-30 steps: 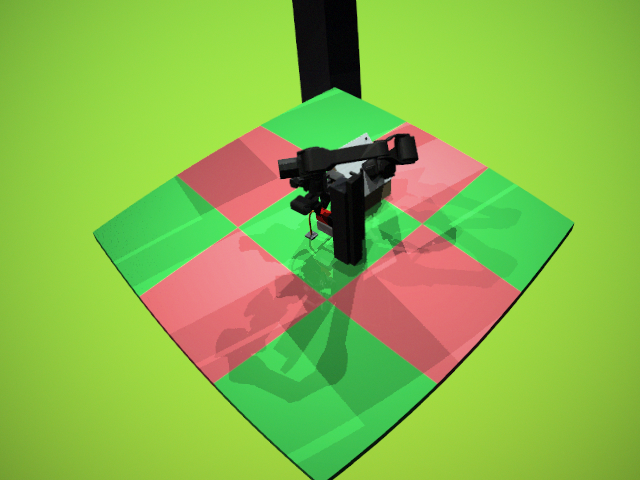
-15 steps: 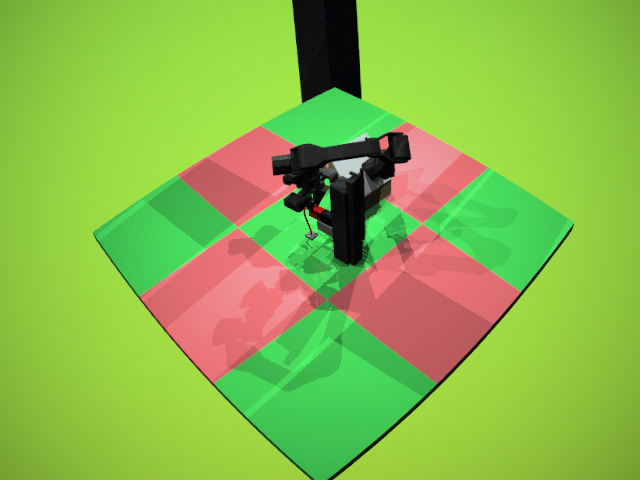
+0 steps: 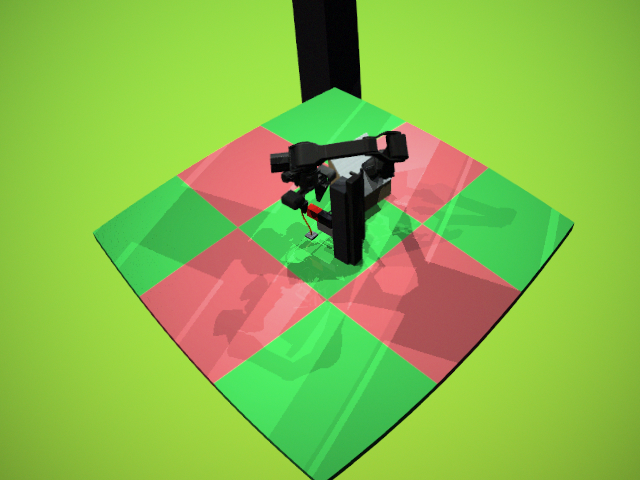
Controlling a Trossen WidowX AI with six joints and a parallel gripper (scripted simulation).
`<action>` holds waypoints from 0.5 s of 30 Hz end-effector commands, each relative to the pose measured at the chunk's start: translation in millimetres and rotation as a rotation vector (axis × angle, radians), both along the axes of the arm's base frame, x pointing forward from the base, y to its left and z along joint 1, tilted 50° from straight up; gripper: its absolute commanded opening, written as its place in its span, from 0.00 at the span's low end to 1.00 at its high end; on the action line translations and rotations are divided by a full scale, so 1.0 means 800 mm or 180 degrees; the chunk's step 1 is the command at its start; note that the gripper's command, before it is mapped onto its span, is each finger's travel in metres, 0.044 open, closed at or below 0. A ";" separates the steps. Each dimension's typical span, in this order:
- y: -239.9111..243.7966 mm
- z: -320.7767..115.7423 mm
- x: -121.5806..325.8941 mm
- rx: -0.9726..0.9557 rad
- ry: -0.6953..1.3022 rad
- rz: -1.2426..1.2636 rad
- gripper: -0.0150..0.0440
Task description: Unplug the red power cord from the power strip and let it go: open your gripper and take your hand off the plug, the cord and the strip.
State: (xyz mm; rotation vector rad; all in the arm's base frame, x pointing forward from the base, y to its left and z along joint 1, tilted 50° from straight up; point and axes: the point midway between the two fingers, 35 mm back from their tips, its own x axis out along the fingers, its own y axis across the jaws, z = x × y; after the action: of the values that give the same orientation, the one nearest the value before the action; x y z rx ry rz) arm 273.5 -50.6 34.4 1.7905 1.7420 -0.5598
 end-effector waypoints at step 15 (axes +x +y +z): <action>-0.061 -0.043 0.007 -0.0018 -0.0020 -0.0013 1.00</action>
State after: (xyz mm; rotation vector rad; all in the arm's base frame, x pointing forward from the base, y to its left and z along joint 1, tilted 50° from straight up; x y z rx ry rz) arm 278.8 -98.0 0.6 1.7962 1.7295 -0.5620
